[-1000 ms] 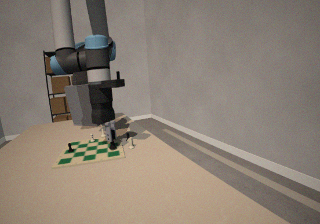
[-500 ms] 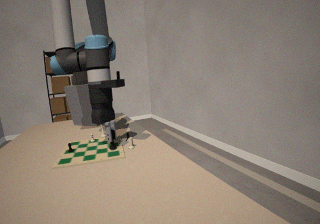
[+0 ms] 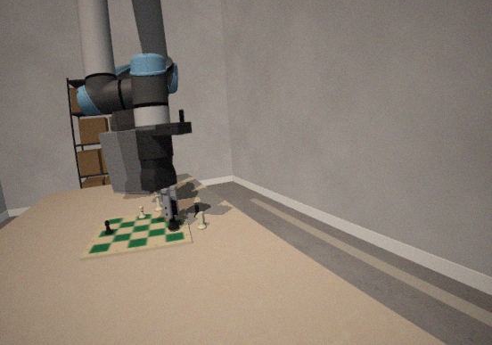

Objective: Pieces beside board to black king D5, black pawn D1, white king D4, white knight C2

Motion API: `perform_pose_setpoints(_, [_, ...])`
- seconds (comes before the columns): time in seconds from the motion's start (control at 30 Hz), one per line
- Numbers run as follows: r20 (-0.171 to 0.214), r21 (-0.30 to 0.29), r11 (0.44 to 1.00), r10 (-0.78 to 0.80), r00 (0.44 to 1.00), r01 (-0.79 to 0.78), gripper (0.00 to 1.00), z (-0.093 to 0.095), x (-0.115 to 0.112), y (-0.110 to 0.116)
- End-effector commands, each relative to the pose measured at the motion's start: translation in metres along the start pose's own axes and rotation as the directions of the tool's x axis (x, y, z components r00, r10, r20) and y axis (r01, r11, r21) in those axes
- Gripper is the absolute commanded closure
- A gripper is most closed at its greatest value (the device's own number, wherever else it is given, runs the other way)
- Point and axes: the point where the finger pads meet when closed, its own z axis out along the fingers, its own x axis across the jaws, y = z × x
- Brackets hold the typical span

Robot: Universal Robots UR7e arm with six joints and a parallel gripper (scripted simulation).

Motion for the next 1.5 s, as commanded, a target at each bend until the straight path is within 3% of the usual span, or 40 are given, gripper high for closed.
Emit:
perform_pose_setpoints(0.0, [0.0,0.001,1.0,0.001,1.0,-0.001,1.0,0.0003,0.001,-0.0004])
perform_pose_setpoints(1.47, [-0.001,0.001,1.0,0.001,1.0,-0.001,1.0,0.0044,0.0013,-0.0006])
